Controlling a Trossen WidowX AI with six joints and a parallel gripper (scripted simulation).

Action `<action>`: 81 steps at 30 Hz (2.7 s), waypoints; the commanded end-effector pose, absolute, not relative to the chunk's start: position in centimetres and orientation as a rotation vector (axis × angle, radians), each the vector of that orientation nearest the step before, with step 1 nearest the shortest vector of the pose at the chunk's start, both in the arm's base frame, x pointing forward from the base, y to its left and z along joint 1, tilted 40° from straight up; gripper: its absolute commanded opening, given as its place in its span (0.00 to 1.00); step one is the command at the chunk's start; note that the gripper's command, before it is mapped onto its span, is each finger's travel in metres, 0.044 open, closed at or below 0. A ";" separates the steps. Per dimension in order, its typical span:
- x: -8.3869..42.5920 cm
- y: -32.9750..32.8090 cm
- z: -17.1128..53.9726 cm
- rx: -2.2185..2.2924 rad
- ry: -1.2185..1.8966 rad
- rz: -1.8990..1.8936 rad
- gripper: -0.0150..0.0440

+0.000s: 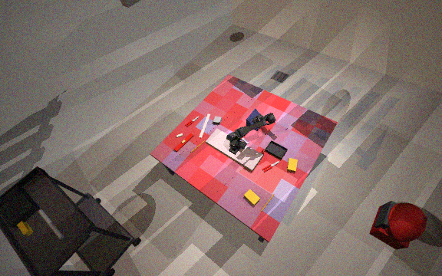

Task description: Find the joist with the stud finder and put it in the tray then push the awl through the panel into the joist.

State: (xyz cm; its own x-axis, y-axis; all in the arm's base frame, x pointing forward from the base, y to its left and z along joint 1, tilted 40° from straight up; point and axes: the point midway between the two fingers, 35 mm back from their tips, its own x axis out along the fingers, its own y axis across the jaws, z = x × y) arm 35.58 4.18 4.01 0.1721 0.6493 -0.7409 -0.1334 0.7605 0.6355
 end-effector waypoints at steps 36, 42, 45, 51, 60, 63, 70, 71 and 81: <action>34.0 12.9 11.4 0.490 1.284 0.600 0.25; 33.8 14.2 12.5 0.491 1.284 0.600 0.25; 33.6 14.9 13.1 0.491 1.284 0.601 0.25; 33.4 16.1 14.2 0.492 1.283 0.601 0.25; 33.1 17.9 15.7 0.493 1.283 0.602 0.25; 33.1 17.9 15.7 0.493 1.283 0.602 0.25; 33.3 17.4 15.4 0.493 1.284 0.591 0.25; 33.3 17.4 15.4 0.493 1.284 0.591 0.25; 33.3 16.5 14.5 0.492 1.283 0.601 0.25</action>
